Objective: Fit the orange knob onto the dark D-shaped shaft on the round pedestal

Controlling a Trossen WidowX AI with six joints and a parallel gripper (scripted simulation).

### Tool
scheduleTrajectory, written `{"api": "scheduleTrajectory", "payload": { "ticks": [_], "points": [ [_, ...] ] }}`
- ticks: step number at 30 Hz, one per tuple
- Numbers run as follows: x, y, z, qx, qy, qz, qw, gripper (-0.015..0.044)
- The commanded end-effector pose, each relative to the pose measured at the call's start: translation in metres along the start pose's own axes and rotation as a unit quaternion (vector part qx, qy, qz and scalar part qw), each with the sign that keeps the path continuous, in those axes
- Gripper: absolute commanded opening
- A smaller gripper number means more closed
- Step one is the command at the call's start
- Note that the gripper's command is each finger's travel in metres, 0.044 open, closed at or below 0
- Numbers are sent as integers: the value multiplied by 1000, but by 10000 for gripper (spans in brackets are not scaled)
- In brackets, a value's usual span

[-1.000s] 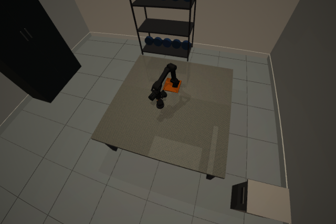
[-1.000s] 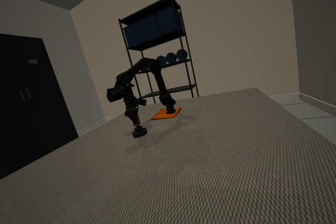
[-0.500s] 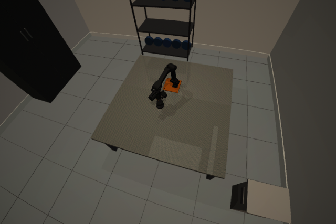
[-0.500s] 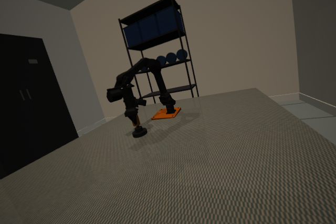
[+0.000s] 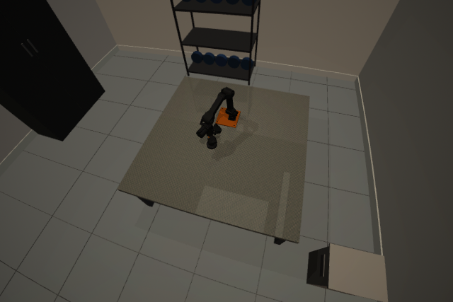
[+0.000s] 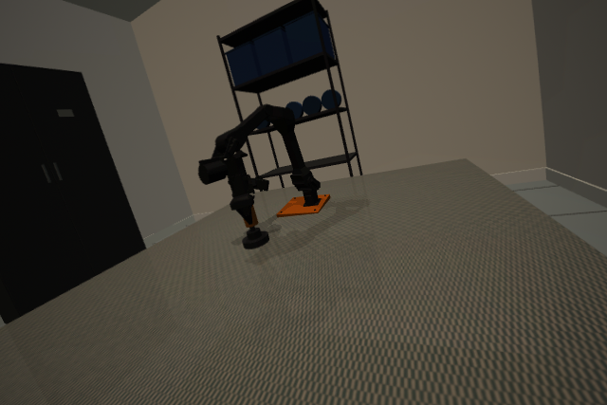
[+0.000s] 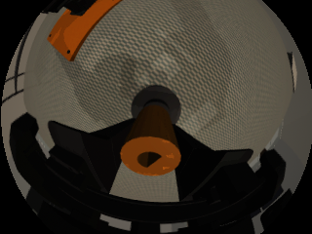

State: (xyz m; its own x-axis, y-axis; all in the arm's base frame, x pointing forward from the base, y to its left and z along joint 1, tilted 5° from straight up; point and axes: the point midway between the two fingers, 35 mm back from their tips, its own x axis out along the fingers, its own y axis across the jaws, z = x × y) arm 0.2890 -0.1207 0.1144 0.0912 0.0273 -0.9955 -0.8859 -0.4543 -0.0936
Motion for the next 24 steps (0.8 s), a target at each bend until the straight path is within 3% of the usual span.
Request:
{"api": "scheduleTrajectory", "payload": {
  "ticks": [1, 9, 24],
  "points": [
    [-4, 0, 1, -2, 0, -2, 1000, 0],
    [-2, -1, 0, -106, 0, -2, 994, 0],
    [-1, -5, -5, -106, 1, -2, 994, 0]
  ]
}}
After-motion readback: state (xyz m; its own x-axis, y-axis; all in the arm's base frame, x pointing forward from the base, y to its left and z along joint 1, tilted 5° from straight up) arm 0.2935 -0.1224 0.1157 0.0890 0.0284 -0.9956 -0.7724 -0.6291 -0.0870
